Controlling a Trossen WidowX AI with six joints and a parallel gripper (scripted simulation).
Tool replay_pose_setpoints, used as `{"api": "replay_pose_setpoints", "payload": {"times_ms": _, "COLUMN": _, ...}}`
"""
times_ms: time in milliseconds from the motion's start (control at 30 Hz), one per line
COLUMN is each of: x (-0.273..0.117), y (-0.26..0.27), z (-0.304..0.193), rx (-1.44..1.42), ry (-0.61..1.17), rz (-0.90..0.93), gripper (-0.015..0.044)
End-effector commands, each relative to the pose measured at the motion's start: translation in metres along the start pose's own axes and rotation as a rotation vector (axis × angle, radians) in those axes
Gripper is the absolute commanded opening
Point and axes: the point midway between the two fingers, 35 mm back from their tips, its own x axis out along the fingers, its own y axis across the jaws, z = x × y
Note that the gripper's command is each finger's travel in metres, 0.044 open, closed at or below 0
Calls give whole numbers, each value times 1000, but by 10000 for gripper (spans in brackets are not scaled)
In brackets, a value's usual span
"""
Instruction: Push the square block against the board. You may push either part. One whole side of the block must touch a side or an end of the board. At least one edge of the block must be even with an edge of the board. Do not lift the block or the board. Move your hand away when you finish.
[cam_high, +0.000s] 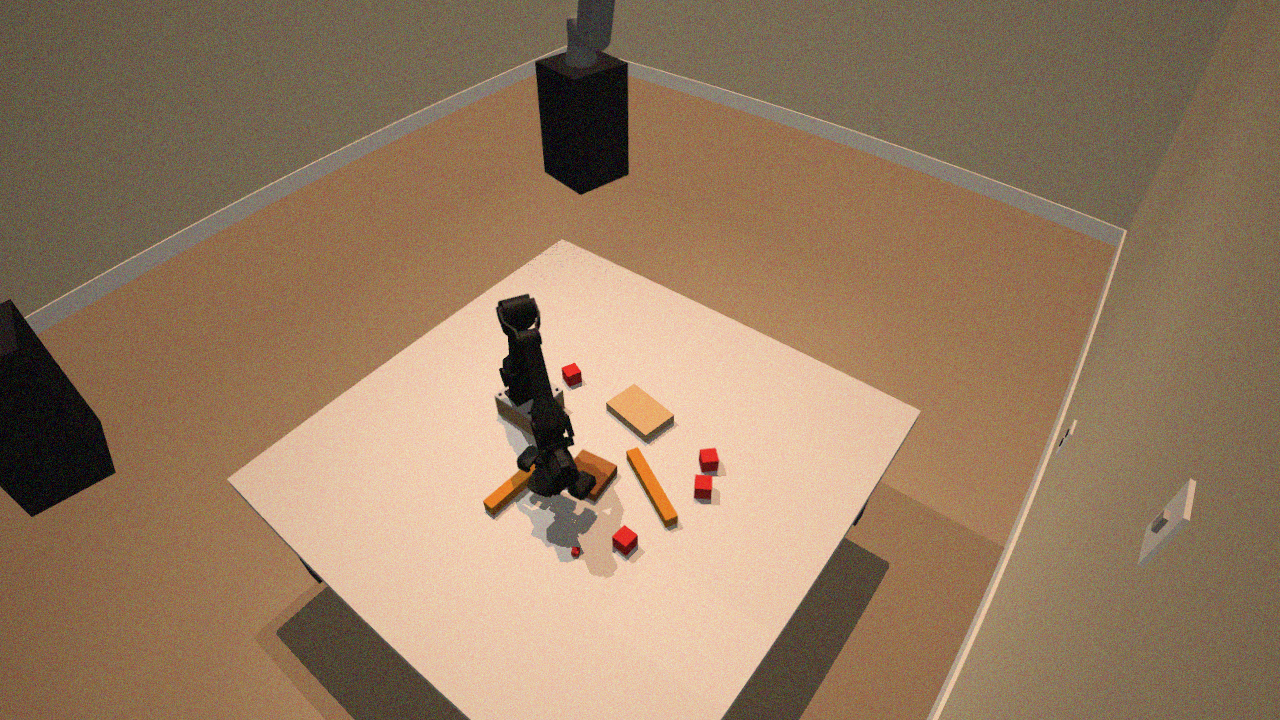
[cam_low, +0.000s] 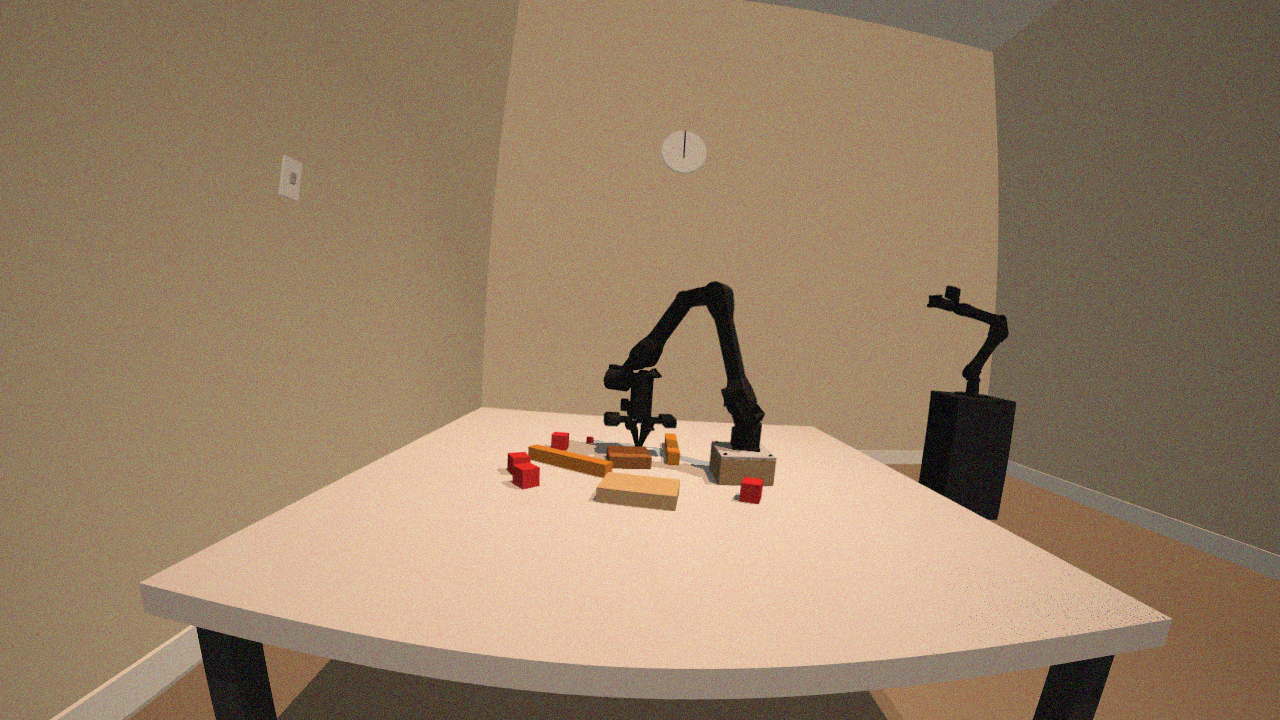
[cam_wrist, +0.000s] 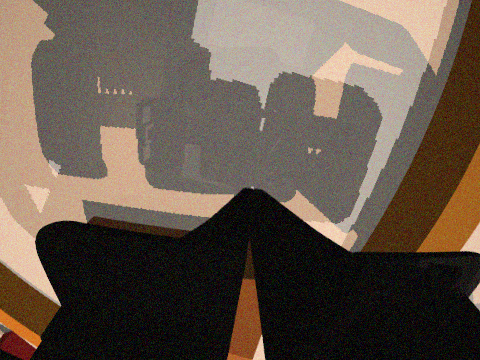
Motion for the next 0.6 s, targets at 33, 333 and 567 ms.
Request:
{"api": "replay_pose_setpoints", "payload": {"times_ms": 33, "x": 2, "y": 0, "z": -10, "rx": 4, "ry": 7, "rz": -1, "gripper": 0}}
{"api": "replay_pose_setpoints", "payload": {"times_ms": 333, "x": 2, "y": 2, "z": -25, "rx": 4, "ry": 8, "rz": -1, "gripper": 0}}
{"api": "replay_pose_setpoints", "payload": {"times_ms": 567, "x": 2, "y": 3, "z": -37, "rx": 4, "ry": 9, "rz": -1, "gripper": 0}}
